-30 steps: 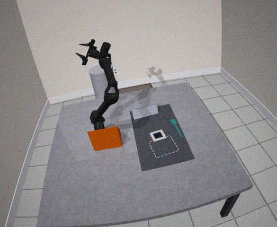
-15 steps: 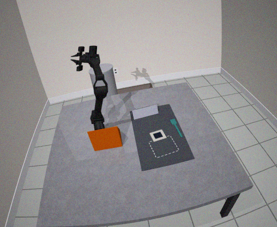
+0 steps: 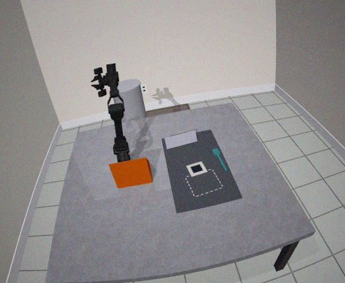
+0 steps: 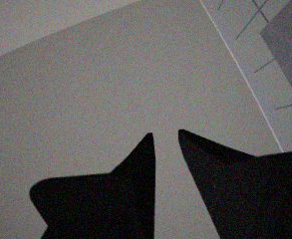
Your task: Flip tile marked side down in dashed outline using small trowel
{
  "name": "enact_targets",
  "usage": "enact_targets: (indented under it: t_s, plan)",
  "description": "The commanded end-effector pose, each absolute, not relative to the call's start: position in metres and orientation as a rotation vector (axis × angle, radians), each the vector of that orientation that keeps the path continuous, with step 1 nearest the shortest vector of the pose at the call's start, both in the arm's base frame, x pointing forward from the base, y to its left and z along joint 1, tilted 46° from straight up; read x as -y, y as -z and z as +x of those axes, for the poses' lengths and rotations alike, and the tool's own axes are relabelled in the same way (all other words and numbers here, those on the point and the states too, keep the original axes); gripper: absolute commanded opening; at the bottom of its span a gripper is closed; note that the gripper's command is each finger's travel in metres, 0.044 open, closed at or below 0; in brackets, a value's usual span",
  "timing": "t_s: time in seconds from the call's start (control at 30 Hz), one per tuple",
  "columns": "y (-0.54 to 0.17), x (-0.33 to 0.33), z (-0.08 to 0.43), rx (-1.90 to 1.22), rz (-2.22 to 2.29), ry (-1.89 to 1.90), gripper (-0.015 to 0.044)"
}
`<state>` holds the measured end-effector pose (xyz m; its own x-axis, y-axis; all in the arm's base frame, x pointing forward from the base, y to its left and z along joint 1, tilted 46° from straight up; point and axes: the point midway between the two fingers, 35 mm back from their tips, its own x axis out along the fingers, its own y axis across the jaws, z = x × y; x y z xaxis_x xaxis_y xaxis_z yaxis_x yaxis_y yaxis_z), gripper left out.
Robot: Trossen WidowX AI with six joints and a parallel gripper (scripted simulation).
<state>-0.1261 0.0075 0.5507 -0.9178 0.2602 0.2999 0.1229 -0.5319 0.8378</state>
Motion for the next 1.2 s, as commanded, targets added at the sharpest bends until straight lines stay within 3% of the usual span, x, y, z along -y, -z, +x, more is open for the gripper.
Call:
enact_targets:
  t_s: [0.0,0.57,1.17]
  plan:
    - [-0.542,-0.033,-0.13,-1.462,0.613,-2.526,0.01]
    - [-0.488,-0.182,-0.104,-1.33,0.584,-2.027,0.01]
    - [-0.375,-0.295,0.041,-1.292,0.474,-1.416,0.01]
